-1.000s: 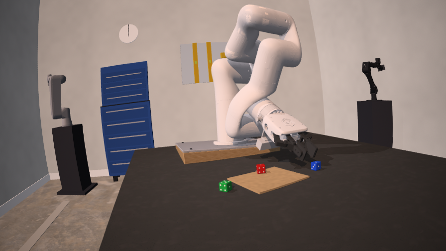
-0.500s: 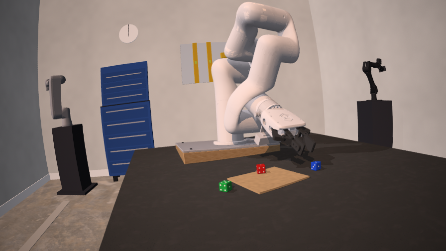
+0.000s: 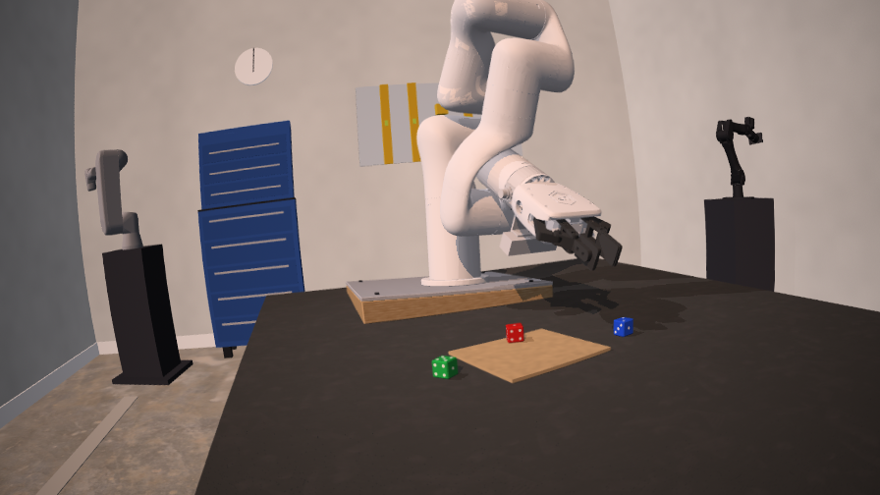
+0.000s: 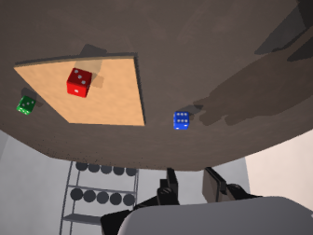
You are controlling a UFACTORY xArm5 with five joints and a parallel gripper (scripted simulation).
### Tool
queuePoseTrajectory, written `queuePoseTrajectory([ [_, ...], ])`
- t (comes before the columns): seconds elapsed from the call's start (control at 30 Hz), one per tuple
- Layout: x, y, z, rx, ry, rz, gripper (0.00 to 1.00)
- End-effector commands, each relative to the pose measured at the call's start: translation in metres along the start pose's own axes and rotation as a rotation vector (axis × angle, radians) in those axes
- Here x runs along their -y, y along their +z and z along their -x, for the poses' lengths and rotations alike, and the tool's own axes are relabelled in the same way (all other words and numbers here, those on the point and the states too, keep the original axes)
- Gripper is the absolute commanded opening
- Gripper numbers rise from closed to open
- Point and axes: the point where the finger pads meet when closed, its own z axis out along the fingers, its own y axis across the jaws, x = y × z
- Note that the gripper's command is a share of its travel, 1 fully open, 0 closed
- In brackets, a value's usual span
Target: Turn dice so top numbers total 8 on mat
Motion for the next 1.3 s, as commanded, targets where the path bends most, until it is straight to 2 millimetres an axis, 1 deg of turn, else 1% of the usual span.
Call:
queuePoseTrajectory([
  [0.0,0.000,-0.002,0.005,-0.003,0.000,-0.001,0.36],
  [0.3,0.000,-0.001,0.006,-0.021,0.000,-0.002,0.36],
  [0.43,0.000,0.002,0.008,-0.065,-0.002,-0.004,0.36],
  [0.6,0.000,0.004,0.012,-0.162,-0.004,-0.008,0.36],
  [0.67,0.000,0.004,0.012,-0.162,-0.004,-0.008,0.36],
  [0.9,0.000,0.011,0.020,-0.358,-0.012,-0.015,0.36],
  [1.0,0.000,0.011,0.023,-0.396,-0.014,-0.016,0.36],
  [1.17,-0.001,0.015,0.029,-0.508,-0.019,-0.019,0.36],
  [1.23,-0.001,0.015,0.029,-0.508,-0.019,-0.019,0.36],
  [1.27,-0.001,0.015,0.032,-0.545,-0.021,-0.019,0.36],
])
